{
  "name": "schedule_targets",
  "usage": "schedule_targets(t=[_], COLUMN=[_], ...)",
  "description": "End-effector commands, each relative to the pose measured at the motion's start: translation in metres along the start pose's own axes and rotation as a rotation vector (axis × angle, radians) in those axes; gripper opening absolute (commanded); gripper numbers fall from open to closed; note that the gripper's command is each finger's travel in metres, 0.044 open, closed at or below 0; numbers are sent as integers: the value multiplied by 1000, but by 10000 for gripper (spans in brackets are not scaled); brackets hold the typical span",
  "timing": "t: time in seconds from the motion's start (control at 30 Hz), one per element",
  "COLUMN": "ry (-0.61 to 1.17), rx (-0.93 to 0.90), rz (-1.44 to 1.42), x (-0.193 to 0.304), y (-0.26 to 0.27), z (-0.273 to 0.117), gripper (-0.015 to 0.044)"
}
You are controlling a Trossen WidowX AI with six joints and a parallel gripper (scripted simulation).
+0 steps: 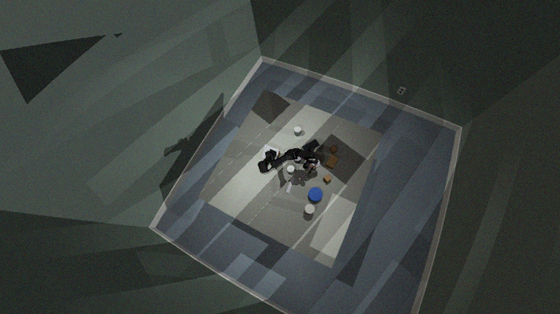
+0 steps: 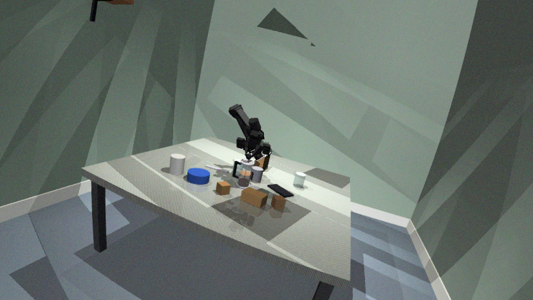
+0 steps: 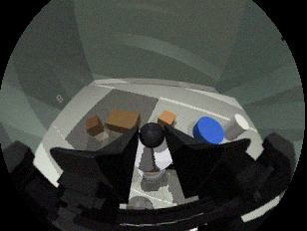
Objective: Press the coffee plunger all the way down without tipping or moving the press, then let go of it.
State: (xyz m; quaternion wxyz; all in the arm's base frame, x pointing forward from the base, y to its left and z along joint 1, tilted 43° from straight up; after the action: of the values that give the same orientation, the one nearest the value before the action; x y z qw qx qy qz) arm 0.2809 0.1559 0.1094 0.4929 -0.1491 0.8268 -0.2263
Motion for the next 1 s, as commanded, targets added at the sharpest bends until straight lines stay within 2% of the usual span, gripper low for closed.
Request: schedule_targets(t=[0.0, 0.4, 0.8, 0.97], ry=[19, 0, 0, 4], rx=[10, 0, 0, 0], rz=[-13, 0, 0, -1], x=[4, 0, 0, -5], y=[0, 0, 0, 2], z=[3, 0, 0, -4], gripper=[126, 126, 440, 440])
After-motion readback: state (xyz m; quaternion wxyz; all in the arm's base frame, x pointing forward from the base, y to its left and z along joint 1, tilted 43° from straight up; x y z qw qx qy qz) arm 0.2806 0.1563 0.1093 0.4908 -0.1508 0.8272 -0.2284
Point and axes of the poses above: the point midway between the two fingers, 35 mm back from their tips, its own z axis out along the fingers, its own y axis across the jaws, x = y × z, the point moved 10 cm from there along -z, back along the fingers, and after that the axes turned 12 degrees about z, right-handed, at the moved point
